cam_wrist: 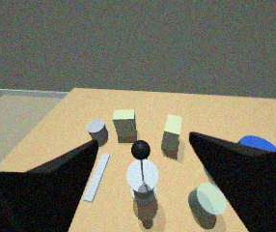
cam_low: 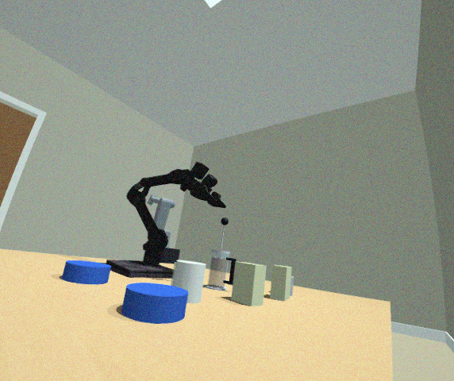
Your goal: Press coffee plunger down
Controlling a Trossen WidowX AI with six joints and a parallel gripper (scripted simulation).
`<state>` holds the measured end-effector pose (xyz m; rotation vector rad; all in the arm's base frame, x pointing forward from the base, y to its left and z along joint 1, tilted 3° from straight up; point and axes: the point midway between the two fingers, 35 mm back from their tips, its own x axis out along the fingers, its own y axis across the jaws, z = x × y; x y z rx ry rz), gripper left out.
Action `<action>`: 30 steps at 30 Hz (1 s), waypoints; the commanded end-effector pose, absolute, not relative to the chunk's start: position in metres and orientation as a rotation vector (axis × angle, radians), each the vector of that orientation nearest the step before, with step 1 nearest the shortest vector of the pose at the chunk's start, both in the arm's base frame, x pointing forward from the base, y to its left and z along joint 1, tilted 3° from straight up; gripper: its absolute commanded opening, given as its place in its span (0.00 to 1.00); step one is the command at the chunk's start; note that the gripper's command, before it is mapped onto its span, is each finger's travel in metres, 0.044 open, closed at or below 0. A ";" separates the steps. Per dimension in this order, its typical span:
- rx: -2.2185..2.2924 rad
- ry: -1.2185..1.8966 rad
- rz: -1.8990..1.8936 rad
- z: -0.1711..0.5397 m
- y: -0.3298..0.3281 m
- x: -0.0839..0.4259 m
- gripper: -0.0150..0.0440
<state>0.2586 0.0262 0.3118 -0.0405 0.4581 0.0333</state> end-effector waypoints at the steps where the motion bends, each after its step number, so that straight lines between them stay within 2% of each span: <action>1: -0.055 0.473 0.038 0.281 0.026 0.259 1.00; 30: -0.057 0.471 0.043 0.253 0.028 0.289 1.00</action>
